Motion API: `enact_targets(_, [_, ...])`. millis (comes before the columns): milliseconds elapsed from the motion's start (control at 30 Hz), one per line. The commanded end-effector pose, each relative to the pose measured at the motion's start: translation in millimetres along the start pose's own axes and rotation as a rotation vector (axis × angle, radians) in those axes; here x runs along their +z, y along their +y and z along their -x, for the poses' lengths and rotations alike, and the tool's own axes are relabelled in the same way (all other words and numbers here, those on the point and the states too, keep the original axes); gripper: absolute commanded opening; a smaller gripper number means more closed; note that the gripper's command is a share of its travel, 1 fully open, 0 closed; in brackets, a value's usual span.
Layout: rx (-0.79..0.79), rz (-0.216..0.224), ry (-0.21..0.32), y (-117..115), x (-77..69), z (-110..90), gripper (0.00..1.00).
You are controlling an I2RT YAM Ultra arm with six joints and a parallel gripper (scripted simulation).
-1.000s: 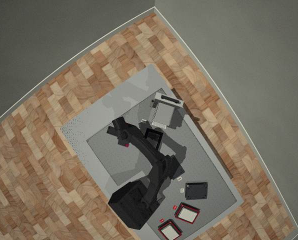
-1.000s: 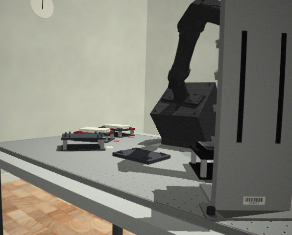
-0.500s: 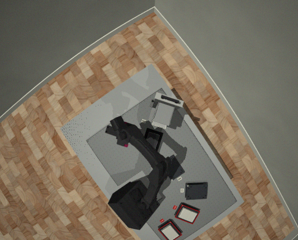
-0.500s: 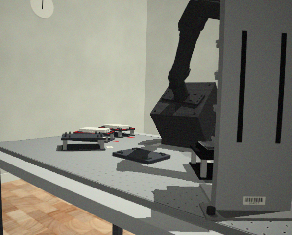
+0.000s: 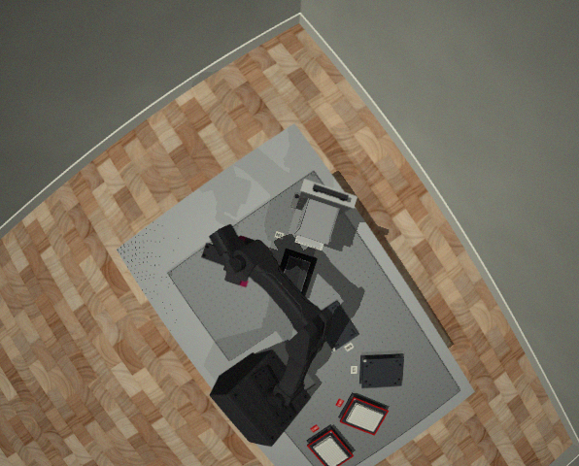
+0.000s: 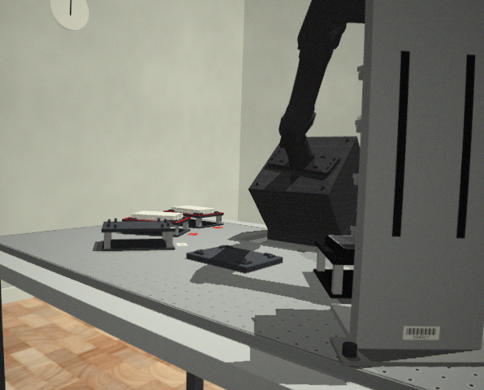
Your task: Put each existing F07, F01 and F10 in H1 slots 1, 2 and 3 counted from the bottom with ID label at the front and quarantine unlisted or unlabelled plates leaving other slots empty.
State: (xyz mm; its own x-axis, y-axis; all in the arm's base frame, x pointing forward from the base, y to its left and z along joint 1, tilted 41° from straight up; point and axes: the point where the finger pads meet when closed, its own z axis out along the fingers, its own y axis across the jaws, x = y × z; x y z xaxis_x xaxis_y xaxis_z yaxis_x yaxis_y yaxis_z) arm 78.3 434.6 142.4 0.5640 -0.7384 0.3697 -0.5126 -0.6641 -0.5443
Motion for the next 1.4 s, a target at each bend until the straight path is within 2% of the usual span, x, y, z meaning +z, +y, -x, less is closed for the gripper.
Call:
enact_targets(0, [-0.014, -0.002, -0.005, 5, -16.8, 2, 1.0])
enact_targets(267, [-0.014, -0.002, -0.005, 5, -31.6, 2, 1.0])
enact_targets(1133, [-0.014, -0.002, -0.005, 5, -31.6, 2, 1.0])
enact_targets(1367, [0.103, -0.001, -0.005, 5, -31.5, -14, 1.0])
